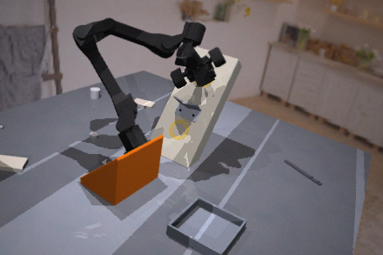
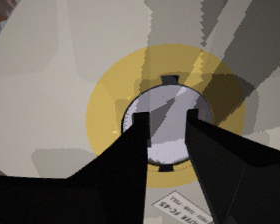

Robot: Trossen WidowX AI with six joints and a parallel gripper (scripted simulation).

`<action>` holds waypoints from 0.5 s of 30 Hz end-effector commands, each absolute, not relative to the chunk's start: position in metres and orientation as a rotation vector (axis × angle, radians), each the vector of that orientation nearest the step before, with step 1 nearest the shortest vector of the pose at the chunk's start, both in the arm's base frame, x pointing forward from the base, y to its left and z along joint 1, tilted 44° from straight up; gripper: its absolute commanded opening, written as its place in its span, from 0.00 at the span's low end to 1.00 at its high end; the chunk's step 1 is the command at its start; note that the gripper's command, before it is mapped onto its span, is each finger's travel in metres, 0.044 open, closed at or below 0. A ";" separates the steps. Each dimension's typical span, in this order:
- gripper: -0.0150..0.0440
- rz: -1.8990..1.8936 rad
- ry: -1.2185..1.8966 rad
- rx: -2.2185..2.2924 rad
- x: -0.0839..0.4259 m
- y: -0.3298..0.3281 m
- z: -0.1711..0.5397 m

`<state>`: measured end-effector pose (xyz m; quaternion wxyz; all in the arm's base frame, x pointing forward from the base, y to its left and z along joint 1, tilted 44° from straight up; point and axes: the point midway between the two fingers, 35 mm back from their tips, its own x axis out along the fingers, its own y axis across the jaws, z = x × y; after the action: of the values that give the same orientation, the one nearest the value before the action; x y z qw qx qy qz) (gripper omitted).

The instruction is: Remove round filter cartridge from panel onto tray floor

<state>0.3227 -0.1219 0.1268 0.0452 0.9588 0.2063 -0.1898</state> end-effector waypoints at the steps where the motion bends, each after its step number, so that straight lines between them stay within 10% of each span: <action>1: 0.42 -0.600 0.640 2.917 0.329 -0.117 0.121; 15: 0.42 -0.599 0.640 2.917 0.333 -0.115 0.119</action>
<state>0.3230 -0.1221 0.1263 0.0429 0.9598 0.2045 -0.1876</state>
